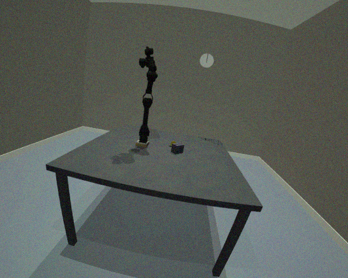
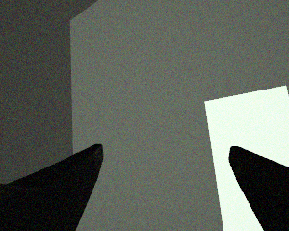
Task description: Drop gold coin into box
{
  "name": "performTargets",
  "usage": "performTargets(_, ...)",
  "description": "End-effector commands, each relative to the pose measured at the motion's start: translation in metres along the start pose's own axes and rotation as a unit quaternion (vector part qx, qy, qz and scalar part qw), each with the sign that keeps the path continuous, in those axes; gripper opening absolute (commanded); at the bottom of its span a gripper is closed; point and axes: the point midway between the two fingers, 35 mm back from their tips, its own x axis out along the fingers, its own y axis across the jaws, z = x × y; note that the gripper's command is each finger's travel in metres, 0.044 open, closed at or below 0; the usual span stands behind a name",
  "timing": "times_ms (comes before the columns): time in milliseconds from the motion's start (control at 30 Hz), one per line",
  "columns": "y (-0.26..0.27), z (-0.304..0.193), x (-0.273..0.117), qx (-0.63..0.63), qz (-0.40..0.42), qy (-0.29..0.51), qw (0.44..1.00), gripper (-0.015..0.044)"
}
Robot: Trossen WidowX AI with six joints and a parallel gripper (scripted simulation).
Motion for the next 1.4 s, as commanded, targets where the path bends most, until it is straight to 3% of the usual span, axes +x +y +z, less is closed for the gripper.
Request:
performTargets(0, -0.002, 0.000, -0.001, -0.001, -0.004, 0.000, 1.000, 0.0374)
performTargets(267, -0.086, -0.029, -0.046, -0.050, -0.193, 0.032, 0.980, 0.0164)
performTargets(533, -0.139, -0.073, -0.110, -0.081, -0.346, 0.105, 0.929, 0.0161)
performTargets(867, -0.169, -0.153, -0.237, -0.076, -0.517, 0.267, 0.810, 0.0161)
performTargets(1100, -0.144, -0.212, -0.331, -0.044, -0.586, 0.398, 0.704, 0.0161)
performTargets(1367, -0.073, -0.268, -0.426, 0.010, -0.609, 0.551, 0.570, 0.0161)
